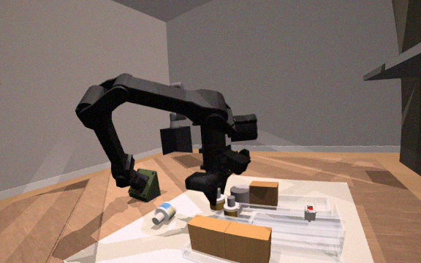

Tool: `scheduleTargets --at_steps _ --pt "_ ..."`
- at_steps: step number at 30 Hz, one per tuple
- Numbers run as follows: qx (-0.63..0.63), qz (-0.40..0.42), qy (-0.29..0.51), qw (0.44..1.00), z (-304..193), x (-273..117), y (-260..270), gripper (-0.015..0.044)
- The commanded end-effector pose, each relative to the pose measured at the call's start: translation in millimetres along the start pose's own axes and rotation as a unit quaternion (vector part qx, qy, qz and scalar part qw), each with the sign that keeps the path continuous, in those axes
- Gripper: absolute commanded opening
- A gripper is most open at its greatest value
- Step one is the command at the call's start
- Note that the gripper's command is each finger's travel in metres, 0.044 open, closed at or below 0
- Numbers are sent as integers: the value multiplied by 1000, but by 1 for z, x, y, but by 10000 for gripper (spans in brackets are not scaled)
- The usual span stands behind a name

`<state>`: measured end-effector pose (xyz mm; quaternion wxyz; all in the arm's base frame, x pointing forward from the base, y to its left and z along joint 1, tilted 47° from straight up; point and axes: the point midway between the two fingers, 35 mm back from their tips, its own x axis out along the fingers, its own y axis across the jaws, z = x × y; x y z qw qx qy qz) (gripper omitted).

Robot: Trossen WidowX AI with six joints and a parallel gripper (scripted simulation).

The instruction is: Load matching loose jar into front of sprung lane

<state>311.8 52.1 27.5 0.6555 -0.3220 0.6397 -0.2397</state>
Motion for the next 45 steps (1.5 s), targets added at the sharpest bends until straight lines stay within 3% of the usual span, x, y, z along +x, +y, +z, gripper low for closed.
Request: scheduleTargets --at_steps 1,45 --pt "6 -1 -12 1000 9 -4 -2 0" --pt "6 -1 -12 1000 26 -8 -4 0"
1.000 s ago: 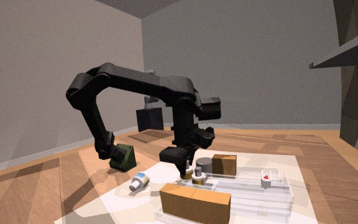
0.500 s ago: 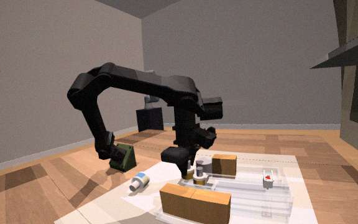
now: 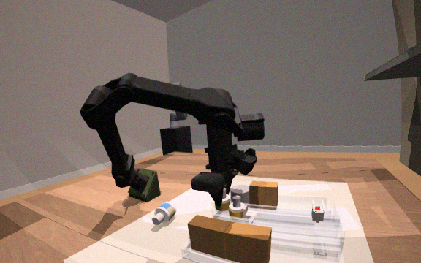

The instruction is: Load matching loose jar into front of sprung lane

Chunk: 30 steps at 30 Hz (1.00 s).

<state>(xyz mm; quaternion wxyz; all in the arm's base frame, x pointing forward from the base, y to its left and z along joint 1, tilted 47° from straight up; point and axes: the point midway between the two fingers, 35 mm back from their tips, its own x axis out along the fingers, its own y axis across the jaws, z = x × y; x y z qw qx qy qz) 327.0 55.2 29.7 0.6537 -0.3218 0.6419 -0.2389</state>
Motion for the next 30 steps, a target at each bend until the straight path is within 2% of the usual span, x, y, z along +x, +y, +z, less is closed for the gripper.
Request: scheduleTargets --at_steps 1,30 --pt "8 -2 -15 1000 10 -5 -3 0" --pt "8 -2 -15 1000 17 -6 -4 0"
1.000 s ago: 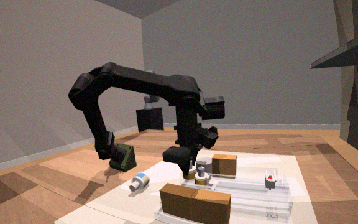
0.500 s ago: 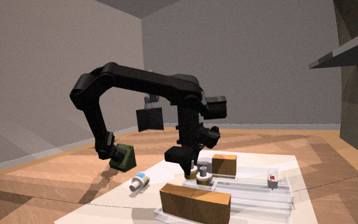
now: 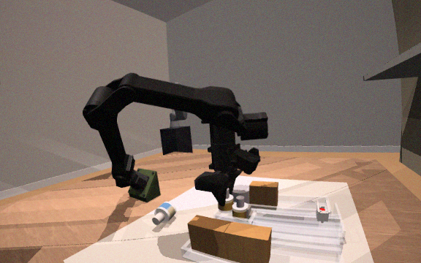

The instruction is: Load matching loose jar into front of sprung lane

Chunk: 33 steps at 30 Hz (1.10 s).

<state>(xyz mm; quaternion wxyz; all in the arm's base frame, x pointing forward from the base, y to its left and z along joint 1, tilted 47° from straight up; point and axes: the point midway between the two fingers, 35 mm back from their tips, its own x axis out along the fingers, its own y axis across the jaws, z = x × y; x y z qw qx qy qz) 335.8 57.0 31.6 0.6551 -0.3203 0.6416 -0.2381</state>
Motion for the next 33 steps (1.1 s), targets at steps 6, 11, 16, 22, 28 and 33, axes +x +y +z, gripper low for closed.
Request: scheduleTargets --at_steps 6,11,16,22,28,33 --pt "7 -3 -14 1000 8 -4 -3 0" --pt "7 -3 -14 1000 8 -3 -3 0" --pt "7 -3 -14 1000 8 -2 -3 0" --pt "7 -3 -14 1000 8 -2 -3 0" --pt "7 -3 -14 1000 8 -2 -3 0" --pt "7 -3 -14 1000 8 -1 -3 0"
